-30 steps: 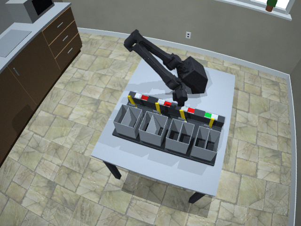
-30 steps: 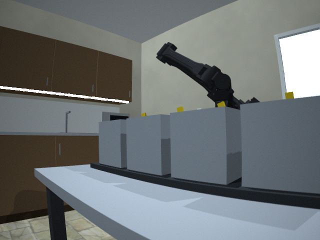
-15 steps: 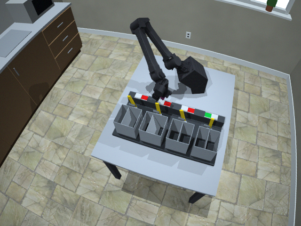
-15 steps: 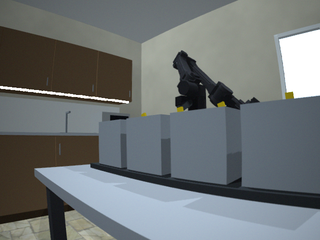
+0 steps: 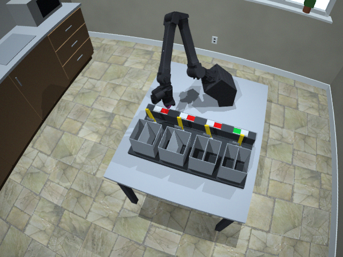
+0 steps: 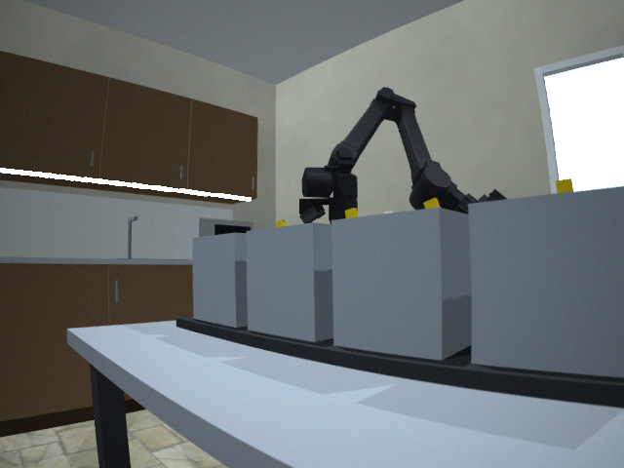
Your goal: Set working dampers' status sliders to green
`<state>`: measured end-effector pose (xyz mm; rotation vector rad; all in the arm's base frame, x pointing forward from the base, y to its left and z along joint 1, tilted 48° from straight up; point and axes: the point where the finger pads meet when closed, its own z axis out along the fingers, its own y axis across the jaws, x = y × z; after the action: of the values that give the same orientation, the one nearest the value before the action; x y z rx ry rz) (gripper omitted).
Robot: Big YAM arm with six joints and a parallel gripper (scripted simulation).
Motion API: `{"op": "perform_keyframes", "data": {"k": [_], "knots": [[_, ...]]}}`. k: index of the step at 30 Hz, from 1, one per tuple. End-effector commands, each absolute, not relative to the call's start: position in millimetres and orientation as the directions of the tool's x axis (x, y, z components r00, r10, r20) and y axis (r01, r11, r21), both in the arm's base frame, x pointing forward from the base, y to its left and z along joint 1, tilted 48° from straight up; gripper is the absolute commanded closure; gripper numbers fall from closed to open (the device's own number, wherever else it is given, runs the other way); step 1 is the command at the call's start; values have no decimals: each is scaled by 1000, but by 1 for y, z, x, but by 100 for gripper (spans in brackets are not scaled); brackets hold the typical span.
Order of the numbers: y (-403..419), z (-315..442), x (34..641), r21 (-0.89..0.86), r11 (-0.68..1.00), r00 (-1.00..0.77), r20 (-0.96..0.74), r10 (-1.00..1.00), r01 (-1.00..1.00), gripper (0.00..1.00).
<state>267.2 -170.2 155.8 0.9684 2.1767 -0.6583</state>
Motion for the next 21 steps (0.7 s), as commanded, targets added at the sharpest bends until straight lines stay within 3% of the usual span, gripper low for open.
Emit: {"op": "perform_keyframes", "data": {"k": [1,14,21], "knots": [[-181,171,271,-108,550,-433,-746,506,828,100],[-255,234,263,254,237,11,-705,709,938,100],[-266,242,260,307,177,85,-680,729,935,100]]}}
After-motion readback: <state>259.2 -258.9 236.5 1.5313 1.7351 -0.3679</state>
